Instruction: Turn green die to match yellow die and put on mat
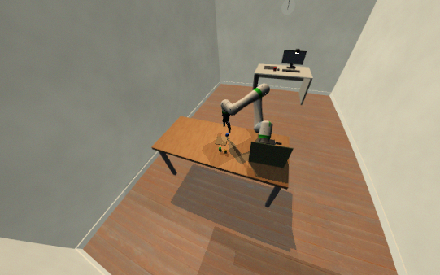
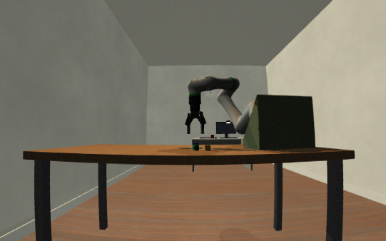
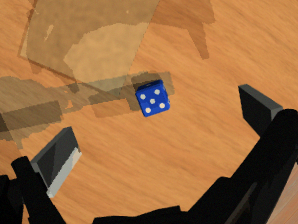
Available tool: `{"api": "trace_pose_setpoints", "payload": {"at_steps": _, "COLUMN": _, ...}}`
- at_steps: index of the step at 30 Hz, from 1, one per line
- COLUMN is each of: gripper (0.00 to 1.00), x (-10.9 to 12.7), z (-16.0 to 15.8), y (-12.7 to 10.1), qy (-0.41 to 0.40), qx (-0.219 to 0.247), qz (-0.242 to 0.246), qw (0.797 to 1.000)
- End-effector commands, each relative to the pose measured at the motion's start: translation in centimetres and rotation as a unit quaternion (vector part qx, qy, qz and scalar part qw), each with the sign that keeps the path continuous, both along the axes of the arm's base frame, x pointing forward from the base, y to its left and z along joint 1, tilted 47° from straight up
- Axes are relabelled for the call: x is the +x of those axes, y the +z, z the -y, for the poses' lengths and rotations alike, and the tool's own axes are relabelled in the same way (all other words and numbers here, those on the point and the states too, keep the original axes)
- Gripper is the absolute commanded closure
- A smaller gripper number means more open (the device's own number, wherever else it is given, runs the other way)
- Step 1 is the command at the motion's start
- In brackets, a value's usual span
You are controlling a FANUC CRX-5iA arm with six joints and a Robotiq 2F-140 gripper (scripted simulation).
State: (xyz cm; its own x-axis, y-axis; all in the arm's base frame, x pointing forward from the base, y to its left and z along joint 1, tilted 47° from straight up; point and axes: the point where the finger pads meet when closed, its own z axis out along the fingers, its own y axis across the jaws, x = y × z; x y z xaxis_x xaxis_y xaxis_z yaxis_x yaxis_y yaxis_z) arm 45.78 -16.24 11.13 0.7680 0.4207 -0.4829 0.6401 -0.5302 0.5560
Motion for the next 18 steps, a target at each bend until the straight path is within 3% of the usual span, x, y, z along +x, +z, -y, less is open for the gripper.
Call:
{"api": "trace_pose_setpoints", "payload": {"at_steps": 1, "gripper": 0.00, "x": 0.14, "z": 1.29, "y": -1.16, "qy": 0.000, "qx": 0.000, "qz": 0.001, "qw": 1.000}}
{"api": "trace_pose_setpoints", "payload": {"at_steps": 18, "gripper": 0.00, "x": 0.11, "z": 2.18, "y": -1.98, "qy": 0.000, "qx": 0.000, "qz": 0.001, "qw": 1.000}}
